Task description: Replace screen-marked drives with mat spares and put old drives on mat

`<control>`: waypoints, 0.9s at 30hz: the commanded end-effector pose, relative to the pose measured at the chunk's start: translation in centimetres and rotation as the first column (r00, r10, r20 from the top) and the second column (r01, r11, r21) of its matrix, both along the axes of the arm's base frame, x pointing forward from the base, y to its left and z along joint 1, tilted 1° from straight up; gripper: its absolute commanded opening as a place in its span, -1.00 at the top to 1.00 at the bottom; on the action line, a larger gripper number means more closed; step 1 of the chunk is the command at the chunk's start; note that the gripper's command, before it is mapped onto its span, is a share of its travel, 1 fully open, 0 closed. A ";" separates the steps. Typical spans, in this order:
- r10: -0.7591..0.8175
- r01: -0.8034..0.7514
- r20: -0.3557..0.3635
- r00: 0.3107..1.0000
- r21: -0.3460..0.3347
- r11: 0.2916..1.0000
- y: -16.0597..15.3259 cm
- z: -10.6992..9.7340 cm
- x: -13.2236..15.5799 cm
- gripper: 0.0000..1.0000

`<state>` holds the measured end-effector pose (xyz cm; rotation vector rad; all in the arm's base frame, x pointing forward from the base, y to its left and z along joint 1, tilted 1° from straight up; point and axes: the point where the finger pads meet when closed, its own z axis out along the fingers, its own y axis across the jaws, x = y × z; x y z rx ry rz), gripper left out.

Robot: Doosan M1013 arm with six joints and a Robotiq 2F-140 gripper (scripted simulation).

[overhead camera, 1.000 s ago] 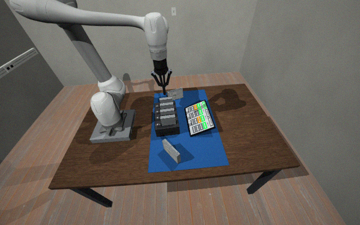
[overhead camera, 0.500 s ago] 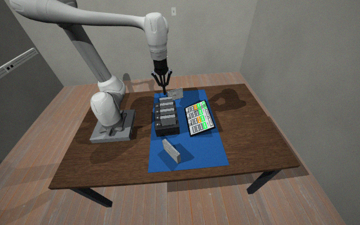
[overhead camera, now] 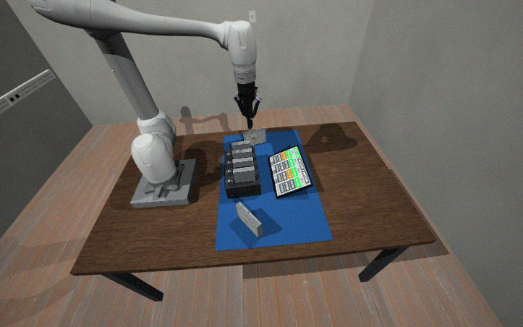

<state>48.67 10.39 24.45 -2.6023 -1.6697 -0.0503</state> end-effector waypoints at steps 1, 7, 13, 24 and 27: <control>-0.273 0.273 -0.005 0.962 -0.036 0.961 6.2 -1.7 2.8 0.80; -0.504 0.503 -0.017 0.864 -0.023 0.864 12.8 -3.6 3.8 0.80; -0.706 0.705 -0.020 0.708 -0.037 0.708 18.3 -5.3 4.6 0.80; -0.771 0.769 -0.009 0.637 -0.054 0.637 18.4 -5.3 4.6 0.20; -0.771 0.769 -0.009 0.637 -0.054 0.637 18.4 -5.3 4.6 0.20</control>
